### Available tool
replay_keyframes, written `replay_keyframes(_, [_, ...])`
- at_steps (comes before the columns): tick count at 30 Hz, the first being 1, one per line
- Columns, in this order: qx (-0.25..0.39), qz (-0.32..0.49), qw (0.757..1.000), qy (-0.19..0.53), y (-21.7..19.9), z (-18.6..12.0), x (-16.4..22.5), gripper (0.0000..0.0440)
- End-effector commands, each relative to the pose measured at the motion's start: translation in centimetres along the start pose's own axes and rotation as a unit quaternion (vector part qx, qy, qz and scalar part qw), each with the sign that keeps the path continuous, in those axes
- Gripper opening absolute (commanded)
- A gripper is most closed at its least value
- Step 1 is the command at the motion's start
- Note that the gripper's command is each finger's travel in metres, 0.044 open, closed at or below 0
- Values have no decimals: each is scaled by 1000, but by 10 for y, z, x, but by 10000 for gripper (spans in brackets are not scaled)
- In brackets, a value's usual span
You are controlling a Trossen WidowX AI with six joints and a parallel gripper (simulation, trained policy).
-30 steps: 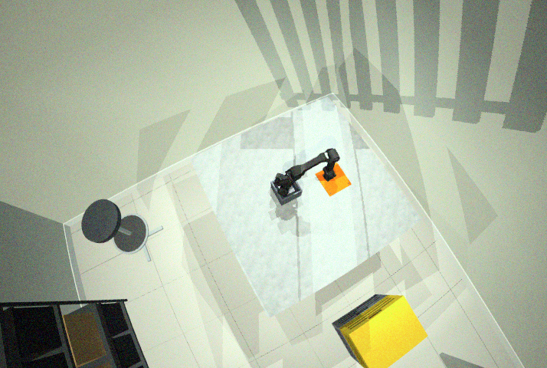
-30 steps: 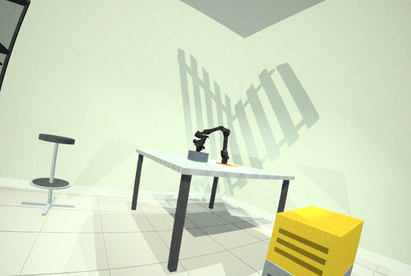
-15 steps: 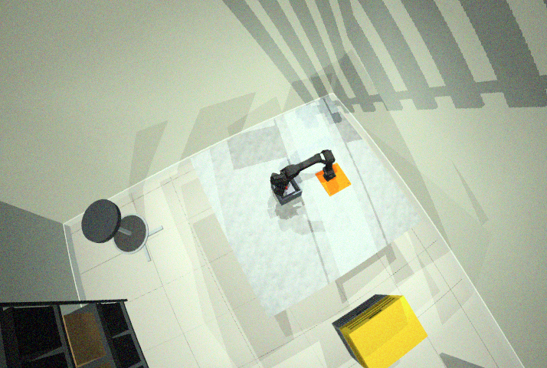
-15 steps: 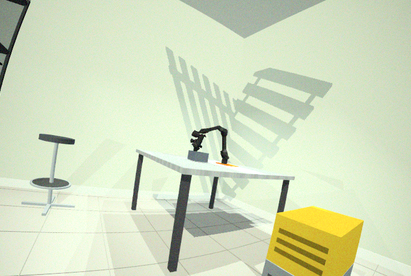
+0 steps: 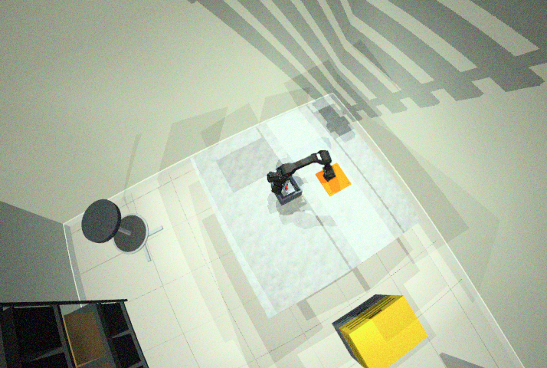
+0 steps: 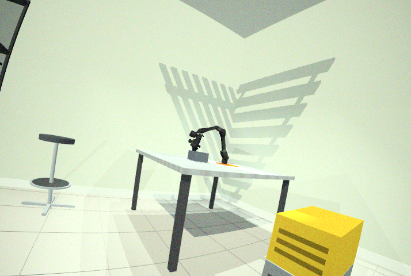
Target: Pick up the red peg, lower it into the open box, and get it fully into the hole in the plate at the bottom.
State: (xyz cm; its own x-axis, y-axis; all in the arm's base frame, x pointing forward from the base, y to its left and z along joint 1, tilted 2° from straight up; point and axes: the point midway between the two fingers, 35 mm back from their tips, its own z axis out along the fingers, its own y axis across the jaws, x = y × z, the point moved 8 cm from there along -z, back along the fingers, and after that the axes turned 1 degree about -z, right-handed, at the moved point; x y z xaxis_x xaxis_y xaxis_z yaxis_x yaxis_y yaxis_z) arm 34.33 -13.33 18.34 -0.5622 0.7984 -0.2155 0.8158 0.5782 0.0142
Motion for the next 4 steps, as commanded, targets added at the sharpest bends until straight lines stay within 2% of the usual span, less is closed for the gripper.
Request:
replay_keyframes(1, [11,3,1000,-3,-7,4,-10,136])
replay_keyframes(4, [15,3,1000,-5,-11,3,-16,138])
